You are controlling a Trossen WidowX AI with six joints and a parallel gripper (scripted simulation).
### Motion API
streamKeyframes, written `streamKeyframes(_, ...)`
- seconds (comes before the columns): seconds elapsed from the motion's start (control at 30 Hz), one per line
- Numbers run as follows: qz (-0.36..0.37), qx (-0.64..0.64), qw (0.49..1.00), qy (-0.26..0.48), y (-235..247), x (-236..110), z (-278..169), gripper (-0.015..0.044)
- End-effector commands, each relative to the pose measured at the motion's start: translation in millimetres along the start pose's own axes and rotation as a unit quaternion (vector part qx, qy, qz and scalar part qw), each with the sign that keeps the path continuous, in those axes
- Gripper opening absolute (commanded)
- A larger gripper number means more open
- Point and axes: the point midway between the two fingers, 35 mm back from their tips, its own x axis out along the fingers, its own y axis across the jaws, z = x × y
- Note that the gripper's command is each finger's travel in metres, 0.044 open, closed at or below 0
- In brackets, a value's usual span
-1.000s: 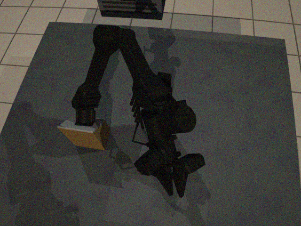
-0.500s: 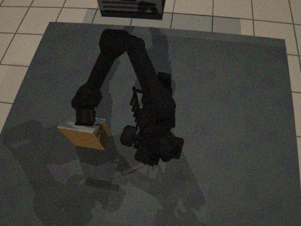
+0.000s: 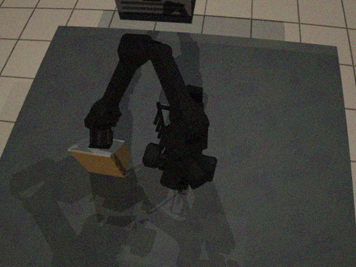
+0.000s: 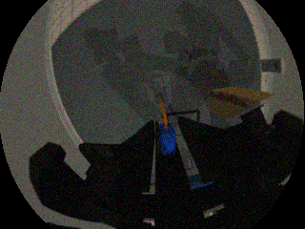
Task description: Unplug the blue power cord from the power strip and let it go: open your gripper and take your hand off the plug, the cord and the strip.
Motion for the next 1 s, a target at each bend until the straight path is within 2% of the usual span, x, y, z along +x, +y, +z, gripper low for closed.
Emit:
streamKeyframes(0.0,-0.003,0.002,1.000,0.003,-0.7,1.7,-8.0,0.0160)
streamKeyframes(0.53,-0.003,0.002,1.000,0.004,-1.4,1.9,-34.3,0.0160)
streamKeyframes(0.97,-0.003,0.002,1.000,0.004,-1.5,9.8,-35.5,0.0160)
